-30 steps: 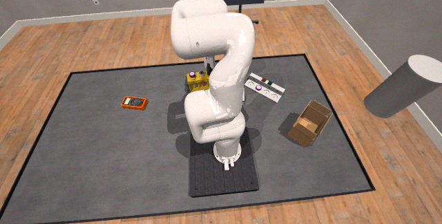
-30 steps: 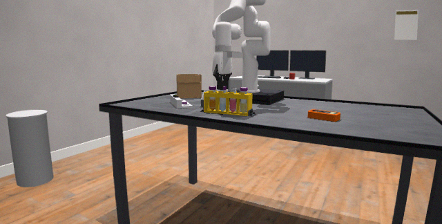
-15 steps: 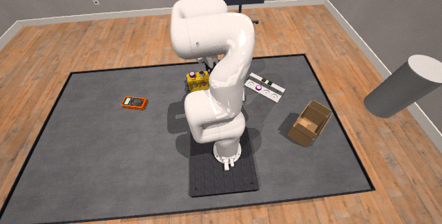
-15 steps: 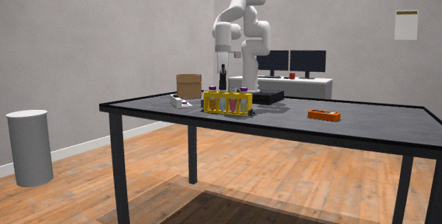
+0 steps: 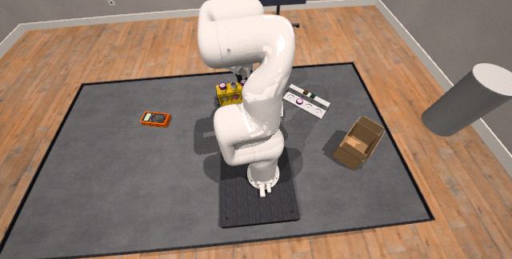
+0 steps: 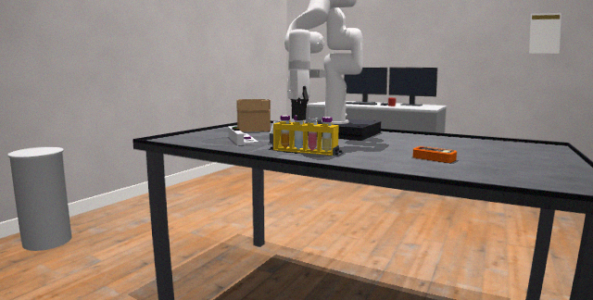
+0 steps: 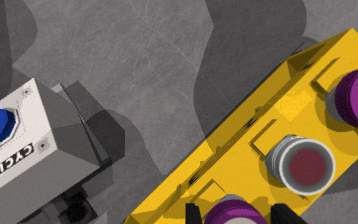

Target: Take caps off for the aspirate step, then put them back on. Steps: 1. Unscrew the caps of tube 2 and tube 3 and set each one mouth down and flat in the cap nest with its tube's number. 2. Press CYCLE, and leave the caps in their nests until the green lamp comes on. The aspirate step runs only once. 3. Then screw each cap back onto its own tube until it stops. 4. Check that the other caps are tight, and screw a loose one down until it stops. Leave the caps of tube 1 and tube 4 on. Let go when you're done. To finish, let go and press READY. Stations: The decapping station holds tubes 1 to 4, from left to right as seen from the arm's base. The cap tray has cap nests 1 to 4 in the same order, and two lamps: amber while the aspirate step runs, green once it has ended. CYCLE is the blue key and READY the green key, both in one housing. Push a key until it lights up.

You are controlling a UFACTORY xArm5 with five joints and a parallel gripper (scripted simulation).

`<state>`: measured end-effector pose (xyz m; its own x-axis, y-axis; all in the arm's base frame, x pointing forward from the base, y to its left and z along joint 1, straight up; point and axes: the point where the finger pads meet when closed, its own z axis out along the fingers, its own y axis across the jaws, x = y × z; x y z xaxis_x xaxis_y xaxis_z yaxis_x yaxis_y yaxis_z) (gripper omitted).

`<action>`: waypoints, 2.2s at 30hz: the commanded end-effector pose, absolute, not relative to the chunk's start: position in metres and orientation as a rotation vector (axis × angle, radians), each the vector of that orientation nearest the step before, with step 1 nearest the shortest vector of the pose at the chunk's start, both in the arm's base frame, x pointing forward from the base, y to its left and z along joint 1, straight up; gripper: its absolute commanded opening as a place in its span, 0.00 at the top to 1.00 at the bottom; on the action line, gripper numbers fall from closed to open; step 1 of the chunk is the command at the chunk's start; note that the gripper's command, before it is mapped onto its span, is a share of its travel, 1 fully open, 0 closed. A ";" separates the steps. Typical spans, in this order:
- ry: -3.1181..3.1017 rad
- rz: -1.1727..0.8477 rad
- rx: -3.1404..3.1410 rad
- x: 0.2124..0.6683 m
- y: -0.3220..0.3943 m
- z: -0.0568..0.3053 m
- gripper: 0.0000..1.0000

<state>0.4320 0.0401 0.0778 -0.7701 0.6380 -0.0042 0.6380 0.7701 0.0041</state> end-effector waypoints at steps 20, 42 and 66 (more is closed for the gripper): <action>2.397 0.017 2.025 0.433 0.040 0.079 0.54; 2.027 0.018 2.398 0.433 0.040 0.079 1.00; 2.576 0.017 1.791 0.433 0.040 0.079 1.00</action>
